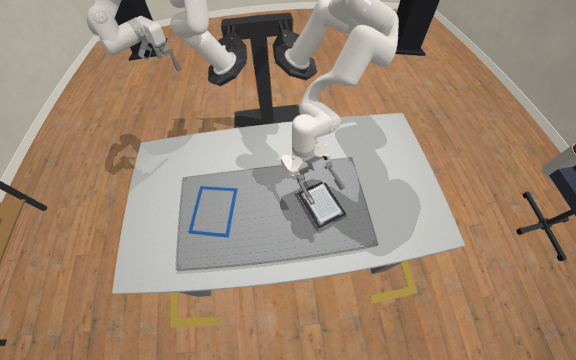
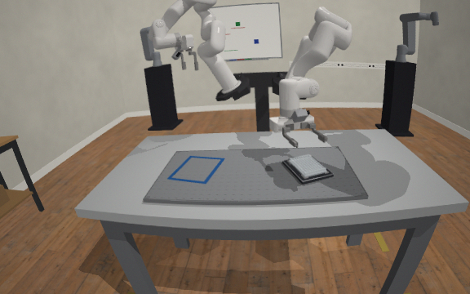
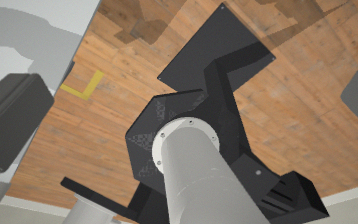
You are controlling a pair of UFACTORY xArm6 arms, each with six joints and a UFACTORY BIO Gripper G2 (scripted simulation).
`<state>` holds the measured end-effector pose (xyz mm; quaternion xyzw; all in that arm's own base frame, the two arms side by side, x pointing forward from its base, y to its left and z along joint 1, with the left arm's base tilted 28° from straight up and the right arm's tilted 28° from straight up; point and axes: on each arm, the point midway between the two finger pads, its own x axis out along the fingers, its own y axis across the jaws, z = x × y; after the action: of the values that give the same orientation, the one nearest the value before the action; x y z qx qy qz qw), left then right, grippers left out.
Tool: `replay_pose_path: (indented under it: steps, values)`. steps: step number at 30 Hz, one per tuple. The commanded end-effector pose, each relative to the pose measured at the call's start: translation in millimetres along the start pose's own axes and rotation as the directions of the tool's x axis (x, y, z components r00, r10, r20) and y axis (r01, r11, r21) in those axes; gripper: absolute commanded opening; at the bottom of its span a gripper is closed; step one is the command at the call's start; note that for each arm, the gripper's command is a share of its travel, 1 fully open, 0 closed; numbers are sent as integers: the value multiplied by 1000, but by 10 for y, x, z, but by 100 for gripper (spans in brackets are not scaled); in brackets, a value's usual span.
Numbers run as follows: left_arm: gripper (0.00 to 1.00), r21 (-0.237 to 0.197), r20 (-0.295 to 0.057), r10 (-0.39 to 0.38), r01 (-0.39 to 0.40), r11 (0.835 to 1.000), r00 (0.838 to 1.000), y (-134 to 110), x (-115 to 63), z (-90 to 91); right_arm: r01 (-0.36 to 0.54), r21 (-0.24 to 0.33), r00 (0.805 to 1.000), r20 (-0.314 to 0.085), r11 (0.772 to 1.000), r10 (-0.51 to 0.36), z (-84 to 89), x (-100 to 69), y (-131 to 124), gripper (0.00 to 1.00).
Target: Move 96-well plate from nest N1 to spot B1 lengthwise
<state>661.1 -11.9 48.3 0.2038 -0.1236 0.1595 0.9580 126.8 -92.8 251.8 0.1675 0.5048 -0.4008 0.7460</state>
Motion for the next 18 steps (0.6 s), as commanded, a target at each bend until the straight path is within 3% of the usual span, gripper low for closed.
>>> replay_pose_path:
  steps: [1,18]
  values:
    - [37,-2,3,1,-1,1000,1000,-7,16,12,-1,0,1000,2,1000,1,7,-6,1,100]
    - [37,-2,3,1,-1,1000,1000,-7,16,-139,-1,0,1000,2,1000,1,7,-6,1,100]
